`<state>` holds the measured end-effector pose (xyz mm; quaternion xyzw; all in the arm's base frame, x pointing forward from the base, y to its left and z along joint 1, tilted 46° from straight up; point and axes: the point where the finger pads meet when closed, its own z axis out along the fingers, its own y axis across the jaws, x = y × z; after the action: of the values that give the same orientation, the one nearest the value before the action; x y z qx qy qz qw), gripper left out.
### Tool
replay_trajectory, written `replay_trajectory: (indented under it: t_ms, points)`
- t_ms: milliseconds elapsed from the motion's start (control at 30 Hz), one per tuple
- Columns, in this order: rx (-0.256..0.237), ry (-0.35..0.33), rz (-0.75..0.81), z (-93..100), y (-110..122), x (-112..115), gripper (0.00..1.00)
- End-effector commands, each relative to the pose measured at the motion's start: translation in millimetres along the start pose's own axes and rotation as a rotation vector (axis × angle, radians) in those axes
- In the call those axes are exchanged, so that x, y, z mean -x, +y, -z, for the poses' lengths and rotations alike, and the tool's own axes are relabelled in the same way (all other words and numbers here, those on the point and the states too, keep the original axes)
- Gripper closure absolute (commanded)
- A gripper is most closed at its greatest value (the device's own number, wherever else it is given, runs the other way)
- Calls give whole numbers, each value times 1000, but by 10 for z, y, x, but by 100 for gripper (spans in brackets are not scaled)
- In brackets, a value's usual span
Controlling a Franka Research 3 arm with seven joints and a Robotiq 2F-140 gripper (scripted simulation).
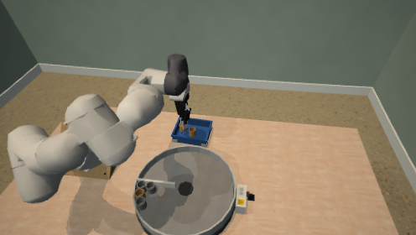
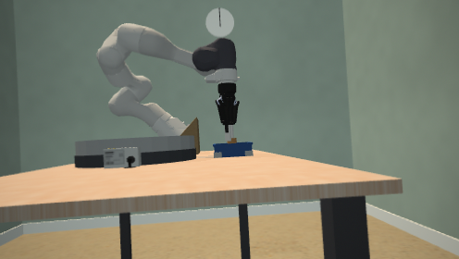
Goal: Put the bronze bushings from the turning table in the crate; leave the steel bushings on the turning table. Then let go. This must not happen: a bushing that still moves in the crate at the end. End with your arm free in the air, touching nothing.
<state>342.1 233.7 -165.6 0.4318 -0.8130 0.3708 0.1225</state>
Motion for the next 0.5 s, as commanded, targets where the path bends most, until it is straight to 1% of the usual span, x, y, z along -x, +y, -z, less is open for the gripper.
replay_trajectory:
  t_ms: [0,133,467]
  points:
    - [1,-9,-6,-65,1,28,100]
    - [1,-9,-6,-126,1,29,100]
    - [1,-9,-6,-192,1,30,100]
